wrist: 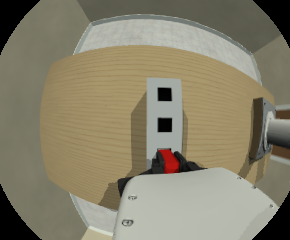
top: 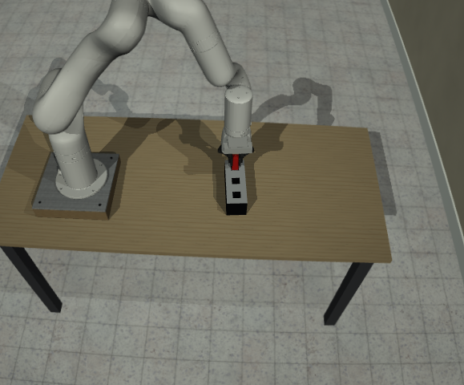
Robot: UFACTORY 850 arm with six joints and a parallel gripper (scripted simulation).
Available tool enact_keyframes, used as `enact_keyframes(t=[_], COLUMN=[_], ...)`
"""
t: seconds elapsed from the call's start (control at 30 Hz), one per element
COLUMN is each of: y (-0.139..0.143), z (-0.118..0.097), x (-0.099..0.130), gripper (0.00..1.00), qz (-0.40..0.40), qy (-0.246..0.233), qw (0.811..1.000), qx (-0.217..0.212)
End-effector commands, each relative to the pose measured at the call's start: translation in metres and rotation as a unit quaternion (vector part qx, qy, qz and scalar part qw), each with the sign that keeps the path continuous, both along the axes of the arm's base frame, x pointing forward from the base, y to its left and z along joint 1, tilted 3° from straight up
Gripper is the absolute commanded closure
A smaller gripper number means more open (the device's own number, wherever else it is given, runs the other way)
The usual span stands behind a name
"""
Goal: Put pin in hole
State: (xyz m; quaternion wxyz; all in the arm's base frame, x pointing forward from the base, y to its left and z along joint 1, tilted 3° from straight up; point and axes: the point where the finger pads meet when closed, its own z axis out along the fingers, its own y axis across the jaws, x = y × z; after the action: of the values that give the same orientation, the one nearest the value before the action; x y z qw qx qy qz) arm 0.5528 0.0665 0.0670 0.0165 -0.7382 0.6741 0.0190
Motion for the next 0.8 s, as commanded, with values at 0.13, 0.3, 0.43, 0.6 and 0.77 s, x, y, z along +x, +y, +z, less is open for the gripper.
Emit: enact_keyframes(t=[0.13, 0.3, 0.43, 0.6, 0.77], y=[0.0009, 0.0009, 0.0009, 0.0009, 0.0008], z=[0.0016, 0.0016, 0.0016, 0.0016, 0.0008], x=[0.0008, 0.0008, 0.0008, 0.0008, -0.0001], gripper=[1.00, 1.00, 1.00, 1.00, 0.00], qz=[0.000, 0.000, 0.000, 0.000, 0.000], qy=[0.000, 0.000, 0.000, 0.000, 0.001], qw=[1.000, 1.000, 1.000, 1.000, 1.000], qx=[0.001, 0.001, 0.001, 0.001, 0.001])
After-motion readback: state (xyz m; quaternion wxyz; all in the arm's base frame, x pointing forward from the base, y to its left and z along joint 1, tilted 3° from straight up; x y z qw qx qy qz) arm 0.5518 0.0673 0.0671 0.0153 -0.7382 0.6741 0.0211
